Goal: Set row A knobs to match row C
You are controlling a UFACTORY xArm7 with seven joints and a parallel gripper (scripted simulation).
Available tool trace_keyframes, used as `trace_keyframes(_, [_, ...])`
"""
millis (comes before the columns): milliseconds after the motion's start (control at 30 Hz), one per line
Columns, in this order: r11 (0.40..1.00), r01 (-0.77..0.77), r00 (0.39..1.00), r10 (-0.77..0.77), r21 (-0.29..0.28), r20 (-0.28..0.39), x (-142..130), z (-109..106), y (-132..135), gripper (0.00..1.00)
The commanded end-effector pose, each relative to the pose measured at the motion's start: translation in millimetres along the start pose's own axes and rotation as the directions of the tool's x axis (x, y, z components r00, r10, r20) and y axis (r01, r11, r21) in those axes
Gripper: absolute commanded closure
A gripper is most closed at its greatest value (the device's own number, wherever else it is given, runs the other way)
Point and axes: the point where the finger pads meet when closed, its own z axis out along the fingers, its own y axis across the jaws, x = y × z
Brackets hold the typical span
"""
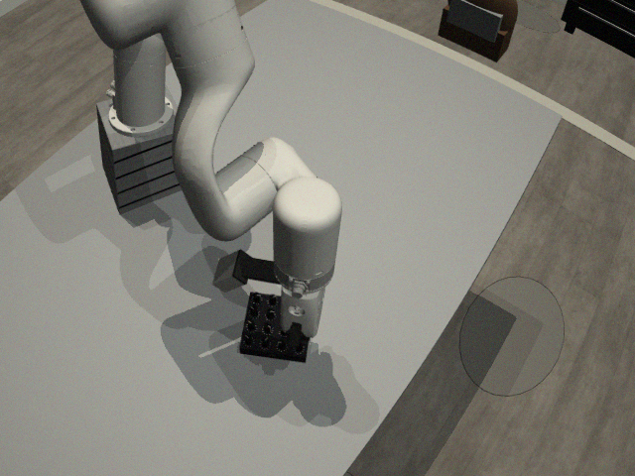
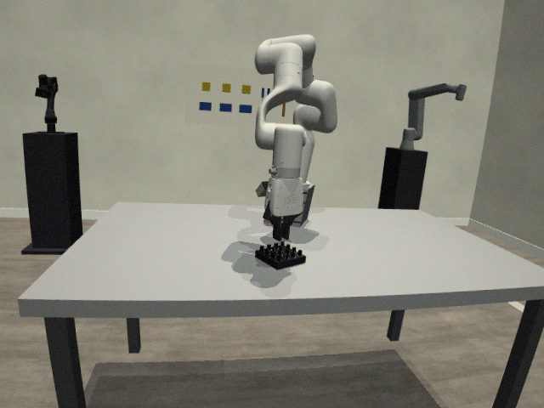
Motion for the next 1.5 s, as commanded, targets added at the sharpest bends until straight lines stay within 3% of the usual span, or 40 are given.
trace_keyframes(0, [1.000, 0.000, 1.000, 0.000, 0.003, 0.003, -1.1, -1.5, -1.3, 0.81])
trace_keyframes(700, [1.000, 0.001, 1.000, -0.001, 0.003, 0.002, -1.0, 1.7, -1.4, 0.81])
trace_keyframes(1467, [1.000, 0.001, 1.000, -0.001, 0.003, 0.002, -0.4, 26.8, -1.8, 0.81])
